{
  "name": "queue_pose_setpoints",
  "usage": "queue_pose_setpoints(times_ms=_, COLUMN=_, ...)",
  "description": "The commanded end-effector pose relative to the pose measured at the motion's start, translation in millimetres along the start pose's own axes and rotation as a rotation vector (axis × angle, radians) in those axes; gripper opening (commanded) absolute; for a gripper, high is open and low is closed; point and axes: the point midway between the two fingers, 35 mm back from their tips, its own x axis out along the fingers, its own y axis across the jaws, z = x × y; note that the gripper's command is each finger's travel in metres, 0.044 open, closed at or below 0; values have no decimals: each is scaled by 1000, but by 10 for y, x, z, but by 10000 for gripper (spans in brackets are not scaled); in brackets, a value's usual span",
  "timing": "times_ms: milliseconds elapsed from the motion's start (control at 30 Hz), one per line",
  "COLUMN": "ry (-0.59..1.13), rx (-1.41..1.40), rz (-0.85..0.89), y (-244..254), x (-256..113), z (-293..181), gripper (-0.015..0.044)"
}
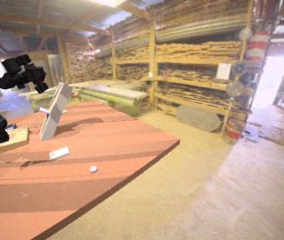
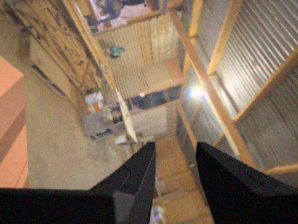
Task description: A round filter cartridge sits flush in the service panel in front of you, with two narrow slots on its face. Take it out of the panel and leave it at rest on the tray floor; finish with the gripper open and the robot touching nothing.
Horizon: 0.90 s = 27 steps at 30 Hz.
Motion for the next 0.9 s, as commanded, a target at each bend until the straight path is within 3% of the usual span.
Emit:
queue_pose_setpoints(times_ms=0, ry=-322, rx=-242, rz=327, y=437, x=-461, z=553, gripper=109)
queue_pose_setpoints(times_ms=500, ry=-806, rx=-561, rz=783, y=1022, x=-1628, z=749, gripper=109)
queue_pose_setpoints(times_ms=867, ry=-820, rx=-569, rz=795, y=1032, x=-1665, z=744, gripper=109)
